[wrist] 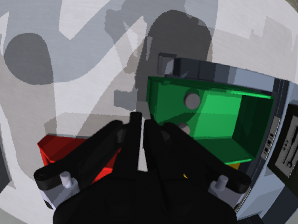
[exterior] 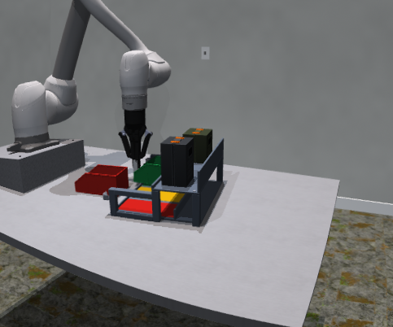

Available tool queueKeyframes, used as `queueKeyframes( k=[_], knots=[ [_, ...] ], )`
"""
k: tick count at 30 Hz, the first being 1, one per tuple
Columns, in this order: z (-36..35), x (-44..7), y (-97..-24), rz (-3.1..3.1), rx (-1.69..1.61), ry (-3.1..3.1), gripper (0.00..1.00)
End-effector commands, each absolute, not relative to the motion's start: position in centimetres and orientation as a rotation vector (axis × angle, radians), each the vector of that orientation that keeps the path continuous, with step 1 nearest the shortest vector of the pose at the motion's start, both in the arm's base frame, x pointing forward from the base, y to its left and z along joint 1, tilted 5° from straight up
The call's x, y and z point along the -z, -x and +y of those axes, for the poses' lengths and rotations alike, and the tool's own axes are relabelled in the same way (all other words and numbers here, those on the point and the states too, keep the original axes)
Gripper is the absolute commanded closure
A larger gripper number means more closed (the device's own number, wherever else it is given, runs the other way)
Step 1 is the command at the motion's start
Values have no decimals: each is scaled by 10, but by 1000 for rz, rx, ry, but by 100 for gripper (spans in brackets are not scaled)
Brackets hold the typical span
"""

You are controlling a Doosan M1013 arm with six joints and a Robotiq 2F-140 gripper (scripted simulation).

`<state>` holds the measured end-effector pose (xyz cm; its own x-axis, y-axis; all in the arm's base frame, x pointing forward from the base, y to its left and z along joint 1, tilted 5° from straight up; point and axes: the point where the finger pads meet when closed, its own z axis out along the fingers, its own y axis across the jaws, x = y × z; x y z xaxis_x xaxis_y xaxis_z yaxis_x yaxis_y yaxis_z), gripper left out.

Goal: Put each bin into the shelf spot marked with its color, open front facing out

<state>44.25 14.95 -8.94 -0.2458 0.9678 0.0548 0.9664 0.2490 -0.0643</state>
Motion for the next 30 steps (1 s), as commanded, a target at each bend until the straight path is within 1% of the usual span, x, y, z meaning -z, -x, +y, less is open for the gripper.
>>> queueKeyframes(
  k=[1, 30],
  knots=[
    [150, 89, -443, -2416, -26, 1876, 90],
    [154, 91, -462, -2416, -26, 1876, 90]
  ],
)
